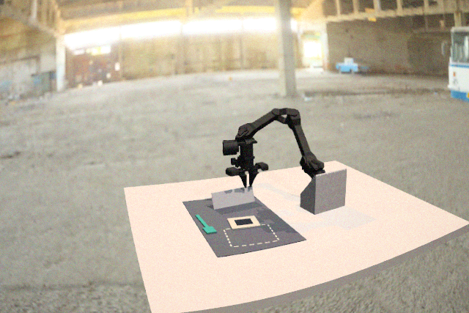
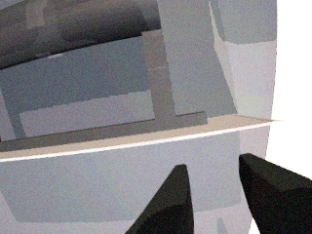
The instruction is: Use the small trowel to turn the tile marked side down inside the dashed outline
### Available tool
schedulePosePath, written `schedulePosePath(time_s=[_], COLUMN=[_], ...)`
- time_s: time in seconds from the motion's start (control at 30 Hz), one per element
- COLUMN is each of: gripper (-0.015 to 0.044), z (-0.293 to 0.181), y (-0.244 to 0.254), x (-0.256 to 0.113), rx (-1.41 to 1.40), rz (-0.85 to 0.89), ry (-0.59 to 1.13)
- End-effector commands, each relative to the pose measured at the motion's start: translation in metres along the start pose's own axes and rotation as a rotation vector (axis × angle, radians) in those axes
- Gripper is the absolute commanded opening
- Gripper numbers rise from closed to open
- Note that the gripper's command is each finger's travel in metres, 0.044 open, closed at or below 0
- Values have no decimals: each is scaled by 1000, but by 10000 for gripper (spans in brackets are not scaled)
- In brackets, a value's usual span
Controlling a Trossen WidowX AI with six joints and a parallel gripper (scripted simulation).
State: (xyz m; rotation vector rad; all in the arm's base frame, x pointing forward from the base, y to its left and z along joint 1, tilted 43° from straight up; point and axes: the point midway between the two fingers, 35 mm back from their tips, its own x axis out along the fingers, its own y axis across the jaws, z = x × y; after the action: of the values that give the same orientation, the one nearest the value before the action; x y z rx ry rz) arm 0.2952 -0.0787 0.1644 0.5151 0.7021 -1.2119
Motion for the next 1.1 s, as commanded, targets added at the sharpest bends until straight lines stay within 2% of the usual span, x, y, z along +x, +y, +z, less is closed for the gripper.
schedulePosePath(time_s=[0.0, 0.73, 0.9, 1.07], gripper=[100, 100, 100, 100], z=[-10, -58, -53, -50], y=[-1, -1, 0, -2], x=[0, 17, 10, -14], rx=[1, 0, 0, 0], rz=[-3, -3, -1, -3], ry=[4, 6, 10, 5])
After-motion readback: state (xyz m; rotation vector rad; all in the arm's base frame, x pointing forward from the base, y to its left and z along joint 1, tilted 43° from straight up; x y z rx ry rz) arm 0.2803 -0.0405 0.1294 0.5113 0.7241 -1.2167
